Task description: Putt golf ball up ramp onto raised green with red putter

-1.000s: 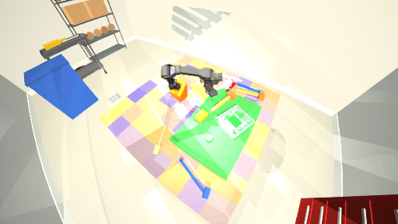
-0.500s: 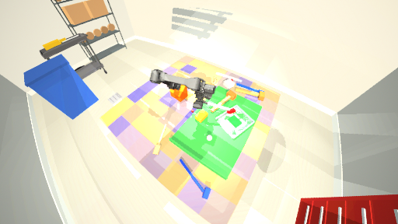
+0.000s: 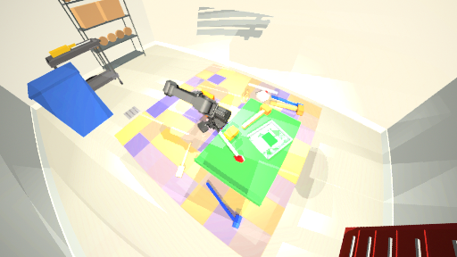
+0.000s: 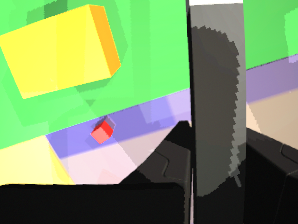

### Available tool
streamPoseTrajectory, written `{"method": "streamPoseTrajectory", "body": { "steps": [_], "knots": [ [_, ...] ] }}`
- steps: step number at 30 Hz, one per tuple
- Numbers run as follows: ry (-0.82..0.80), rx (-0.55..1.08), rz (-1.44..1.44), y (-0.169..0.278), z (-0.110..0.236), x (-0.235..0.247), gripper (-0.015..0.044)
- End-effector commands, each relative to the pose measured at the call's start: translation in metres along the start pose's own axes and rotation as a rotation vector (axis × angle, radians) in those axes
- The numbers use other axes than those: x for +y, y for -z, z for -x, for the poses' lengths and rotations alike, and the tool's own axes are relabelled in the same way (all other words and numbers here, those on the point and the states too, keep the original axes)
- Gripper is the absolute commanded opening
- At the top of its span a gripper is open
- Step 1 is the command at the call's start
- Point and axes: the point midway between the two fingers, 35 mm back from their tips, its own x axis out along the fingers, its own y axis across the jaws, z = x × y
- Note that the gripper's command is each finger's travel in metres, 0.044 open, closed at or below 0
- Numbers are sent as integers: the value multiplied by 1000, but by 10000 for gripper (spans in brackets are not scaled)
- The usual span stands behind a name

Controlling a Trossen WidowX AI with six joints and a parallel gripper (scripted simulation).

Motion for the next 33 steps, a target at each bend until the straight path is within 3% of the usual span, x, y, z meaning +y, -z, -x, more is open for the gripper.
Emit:
{"method": "streamPoseTrajectory", "body": {
  "steps": [1, 33],
  "knots": [
    [20, -6, -77, 2, 3, -14, 0],
    [22, -7, -78, 1, -55, -16, 0]
  ]
}}
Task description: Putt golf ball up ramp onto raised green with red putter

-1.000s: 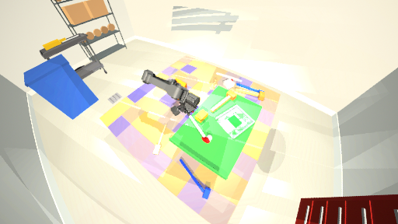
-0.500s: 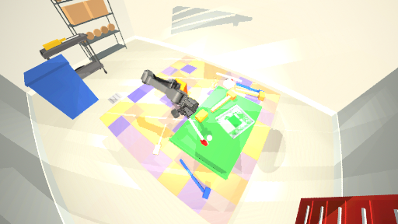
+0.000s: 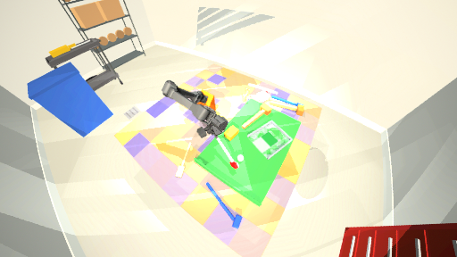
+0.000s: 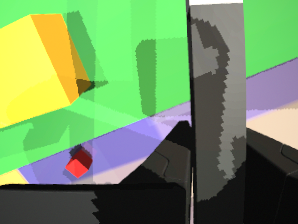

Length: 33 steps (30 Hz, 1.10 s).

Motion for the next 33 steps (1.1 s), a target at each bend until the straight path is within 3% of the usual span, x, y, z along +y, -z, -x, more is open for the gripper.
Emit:
{"method": "streamPoseTrajectory", "body": {
  "steps": [1, 33],
  "knots": [
    [1, -4, 1, -1, -6, 0, 0],
    [9, 4, 0, 1, -17, -27, 0]
  ]
}}
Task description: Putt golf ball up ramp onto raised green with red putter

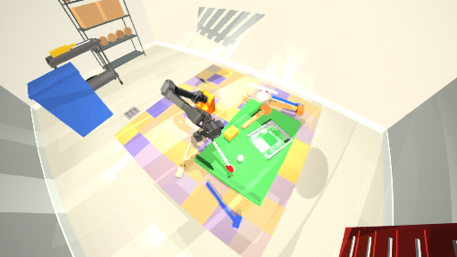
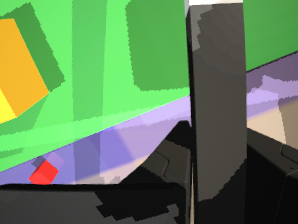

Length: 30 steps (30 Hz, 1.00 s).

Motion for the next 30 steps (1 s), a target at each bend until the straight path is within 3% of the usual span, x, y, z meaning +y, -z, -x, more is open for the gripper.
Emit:
{"method": "streamPoseTrajectory", "body": {
  "steps": [1, 14, 21, 30],
  "knots": [
    [0, 0, 1, 0, 0, 1, 0],
    [-12, -7, 2, -1, 2, 134, 0],
    [-13, -7, 2, -1, 7, 137, 0],
    [-14, -6, 2, -1, 57, 136, 0]
  ]
}}
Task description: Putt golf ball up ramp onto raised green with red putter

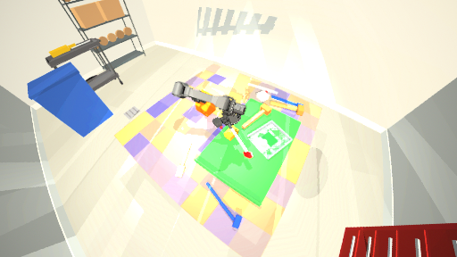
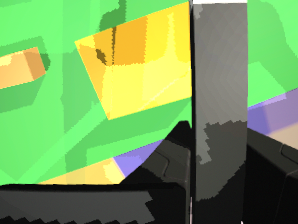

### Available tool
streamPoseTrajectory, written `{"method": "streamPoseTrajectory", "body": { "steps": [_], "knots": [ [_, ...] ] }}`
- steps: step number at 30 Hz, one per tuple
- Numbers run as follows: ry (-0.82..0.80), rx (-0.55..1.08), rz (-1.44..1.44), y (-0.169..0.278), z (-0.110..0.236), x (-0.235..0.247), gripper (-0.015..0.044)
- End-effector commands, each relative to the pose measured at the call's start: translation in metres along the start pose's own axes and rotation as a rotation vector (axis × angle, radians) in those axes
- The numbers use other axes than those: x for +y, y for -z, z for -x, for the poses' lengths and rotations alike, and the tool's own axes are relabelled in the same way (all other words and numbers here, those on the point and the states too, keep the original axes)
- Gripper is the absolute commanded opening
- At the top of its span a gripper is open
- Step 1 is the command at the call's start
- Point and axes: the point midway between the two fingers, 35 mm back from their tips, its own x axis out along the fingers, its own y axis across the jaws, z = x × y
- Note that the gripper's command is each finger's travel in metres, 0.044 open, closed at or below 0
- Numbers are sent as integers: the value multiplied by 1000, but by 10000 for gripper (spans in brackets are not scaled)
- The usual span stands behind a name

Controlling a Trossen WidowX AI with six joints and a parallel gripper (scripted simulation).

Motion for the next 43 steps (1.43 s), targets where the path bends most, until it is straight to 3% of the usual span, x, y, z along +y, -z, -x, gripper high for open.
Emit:
{"method": "streamPoseTrajectory", "body": {
  "steps": [1, 43],
  "knots": [
    [-6, -10, -2, 0, 25, 1, 0],
    [-3, -8, 0, -1, 17, 1, 0]
  ]
}}
